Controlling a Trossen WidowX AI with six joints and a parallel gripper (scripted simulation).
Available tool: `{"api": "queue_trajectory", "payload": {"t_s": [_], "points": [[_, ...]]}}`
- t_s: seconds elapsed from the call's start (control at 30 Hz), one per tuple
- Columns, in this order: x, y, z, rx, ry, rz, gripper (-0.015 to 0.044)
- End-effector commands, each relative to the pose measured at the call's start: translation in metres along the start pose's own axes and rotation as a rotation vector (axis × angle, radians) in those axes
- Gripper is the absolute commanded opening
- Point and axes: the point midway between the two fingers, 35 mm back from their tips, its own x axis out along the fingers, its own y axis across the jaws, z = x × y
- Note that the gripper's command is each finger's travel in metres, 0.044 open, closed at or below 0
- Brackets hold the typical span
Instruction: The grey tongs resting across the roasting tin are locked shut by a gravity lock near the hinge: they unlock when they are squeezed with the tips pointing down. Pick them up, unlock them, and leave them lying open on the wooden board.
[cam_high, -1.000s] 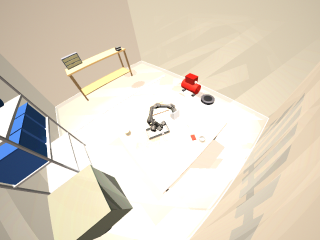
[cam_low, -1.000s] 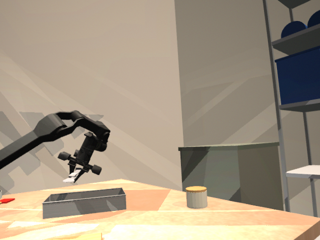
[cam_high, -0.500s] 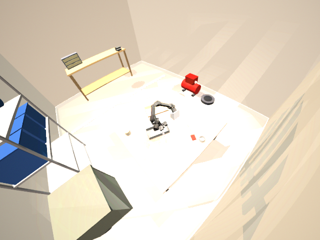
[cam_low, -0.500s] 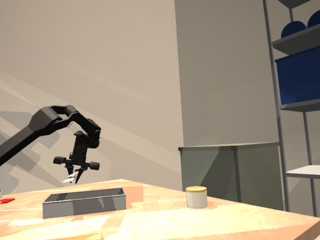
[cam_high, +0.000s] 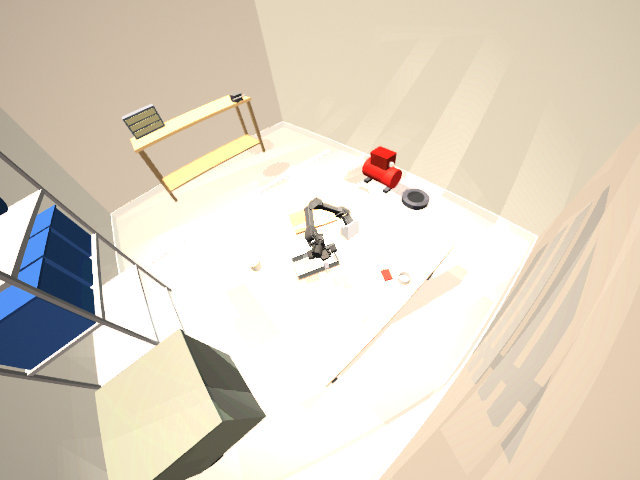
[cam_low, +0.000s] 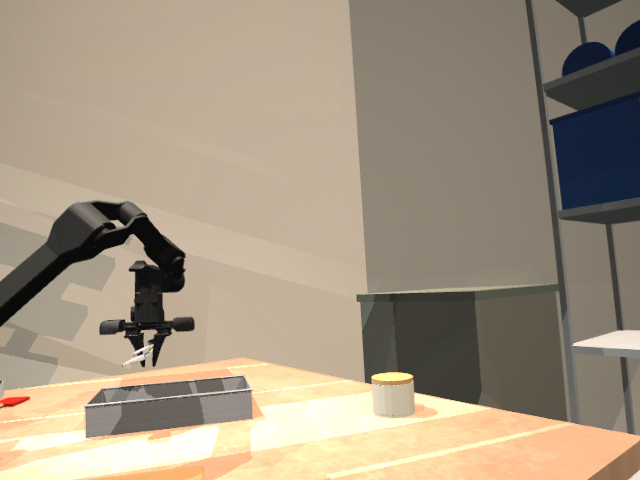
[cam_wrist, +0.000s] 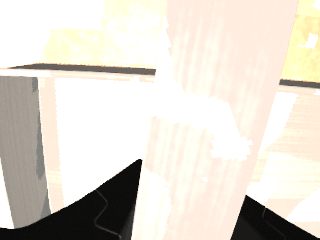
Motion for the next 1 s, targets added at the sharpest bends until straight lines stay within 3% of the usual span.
{"api": "queue_trajectory", "payload": {"t_s": [0.0,0.23,0.97], "points": [[-0.002,0.0,-0.001,0.005,-0.001,-0.017,-0.015],[-0.01,-0.018,-0.023,0.079,-0.005,-0.003,-0.015],[-0.045,-0.076,-0.158,0.478,-0.01,-0.009,-0.015]]}}
